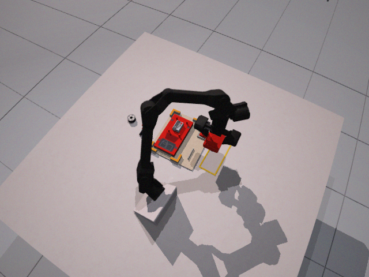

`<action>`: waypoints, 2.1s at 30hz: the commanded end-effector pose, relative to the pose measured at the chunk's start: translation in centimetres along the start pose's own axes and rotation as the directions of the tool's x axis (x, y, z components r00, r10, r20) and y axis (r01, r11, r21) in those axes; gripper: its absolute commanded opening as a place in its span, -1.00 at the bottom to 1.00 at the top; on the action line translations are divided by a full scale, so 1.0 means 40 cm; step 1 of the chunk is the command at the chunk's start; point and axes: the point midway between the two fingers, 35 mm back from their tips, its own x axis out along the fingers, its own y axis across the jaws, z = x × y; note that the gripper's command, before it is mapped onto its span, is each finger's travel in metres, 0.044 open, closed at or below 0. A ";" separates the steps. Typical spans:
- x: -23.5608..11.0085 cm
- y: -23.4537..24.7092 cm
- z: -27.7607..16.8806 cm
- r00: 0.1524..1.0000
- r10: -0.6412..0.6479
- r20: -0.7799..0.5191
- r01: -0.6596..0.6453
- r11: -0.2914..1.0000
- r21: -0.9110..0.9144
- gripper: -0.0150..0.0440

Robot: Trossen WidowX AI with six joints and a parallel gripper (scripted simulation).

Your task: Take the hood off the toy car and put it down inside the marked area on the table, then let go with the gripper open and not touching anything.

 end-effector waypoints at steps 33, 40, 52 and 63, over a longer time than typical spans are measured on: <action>0.046 -0.071 -0.021 1.000 -0.004 0.002 0.004 1.000 -0.013 -0.49; 0.060 -0.071 -0.020 1.000 -0.004 0.002 0.004 1.000 -0.013 -0.49; 0.083 -0.071 -0.020 1.000 -0.004 0.003 0.004 1.000 -0.014 -0.49; 0.105 -0.071 -0.020 1.000 -0.004 0.003 0.004 1.000 -0.014 -0.49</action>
